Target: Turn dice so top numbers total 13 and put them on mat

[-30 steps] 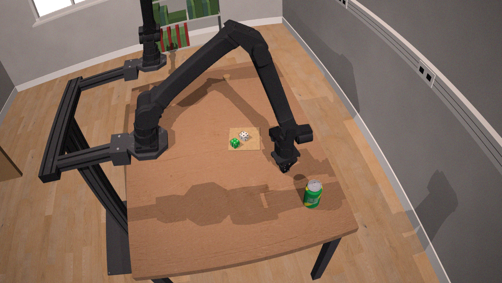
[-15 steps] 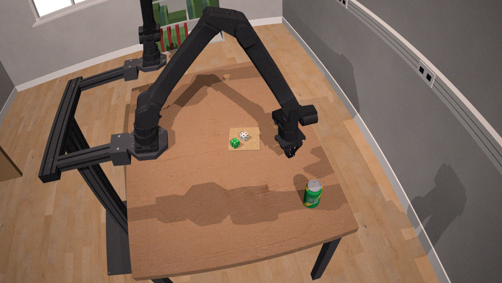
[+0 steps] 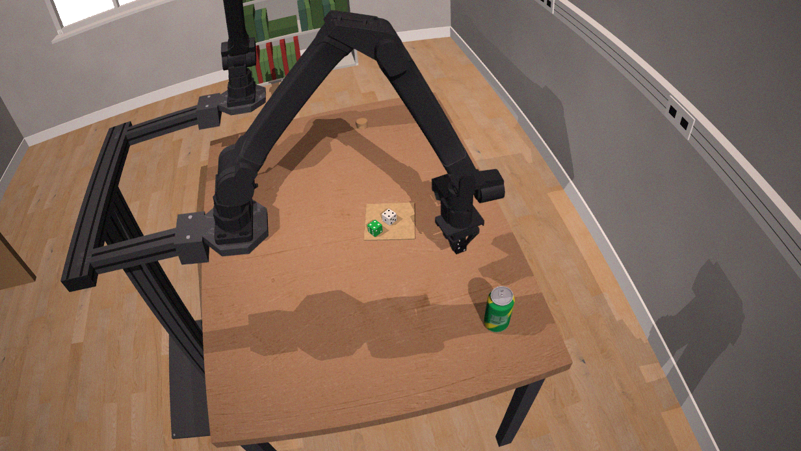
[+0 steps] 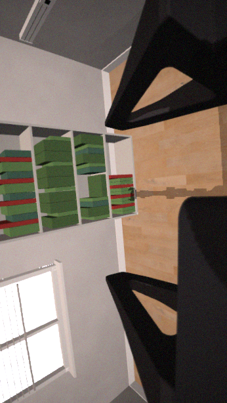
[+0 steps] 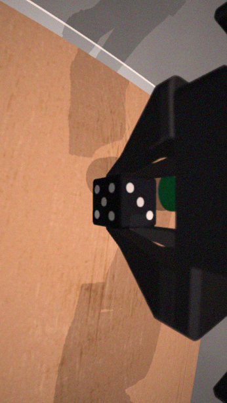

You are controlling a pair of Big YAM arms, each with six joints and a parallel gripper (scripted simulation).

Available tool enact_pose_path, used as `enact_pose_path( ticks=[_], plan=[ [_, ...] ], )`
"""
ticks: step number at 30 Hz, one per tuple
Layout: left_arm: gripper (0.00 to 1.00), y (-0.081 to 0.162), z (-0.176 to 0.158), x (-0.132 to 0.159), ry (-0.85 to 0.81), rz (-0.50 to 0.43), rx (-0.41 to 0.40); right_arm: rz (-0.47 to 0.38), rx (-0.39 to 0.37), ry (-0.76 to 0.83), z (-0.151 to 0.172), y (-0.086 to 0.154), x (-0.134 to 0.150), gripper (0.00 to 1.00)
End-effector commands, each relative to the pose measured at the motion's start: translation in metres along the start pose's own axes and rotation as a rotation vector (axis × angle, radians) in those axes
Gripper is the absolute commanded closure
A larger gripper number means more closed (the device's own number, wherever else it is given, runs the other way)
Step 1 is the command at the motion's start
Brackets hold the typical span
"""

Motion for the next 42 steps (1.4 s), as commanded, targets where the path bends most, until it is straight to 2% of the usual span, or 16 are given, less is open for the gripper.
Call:
enact_pose_path(
  ticks=[1,6,9,11,22,25,27,38,42],
  plan=[
    [0.0,-0.002,0.003,-0.036,-0.015,-0.067,-0.003,-0.001,0.004,-0.074,-0.011,-0.005,-0.002,0.74],
    [0.0,-0.002,0.003,-0.036,-0.015,-0.067,-0.003,-0.001,0.0,-0.301,-0.012,-0.007,-0.004,0.74],
    [0.0,-0.002,0.003,-0.036,-0.015,-0.067,-0.003,-0.001,0.0,-0.326,-0.012,-0.008,-0.004,0.74],
    [0.0,-0.002,0.003,-0.036,-0.015,-0.067,-0.003,-0.001,0.0,-0.44,-0.013,-0.009,-0.004,0.74],
    [0.0,-0.002,0.003,-0.036,-0.015,-0.067,-0.003,0.0,-0.003,-0.805,-0.014,-0.012,-0.004,0.74],
    [0.0,-0.002,0.003,-0.036,-0.015,-0.067,-0.003,0.0,-0.003,-0.81,-0.014,-0.012,-0.004,0.74],
    [0.0,-0.002,0.003,-0.036,-0.015,-0.067,-0.003,0.0,-0.002,-0.941,-0.016,-0.013,-0.005,0.74],
    [0.0,-0.002,0.003,-0.036,-0.015,-0.067,-0.003,0.001,-0.002,-1.307,-0.018,-0.016,-0.005,0.74],
    [0.0,-0.002,0.003,-0.036,-0.015,-0.067,-0.003,0.001,-0.003,-1.37,-0.018,-0.017,-0.005,0.74]
  ],
)
Point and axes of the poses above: on each arm, the point where the finger pads meet when closed, its own y axis back along the fingers, its own z axis across the jaws, x = y × z, the point moved 3 cm from there along y, back along the fingers, and after that the axes turned 2 degrees about -y, right-handed, at the moved point
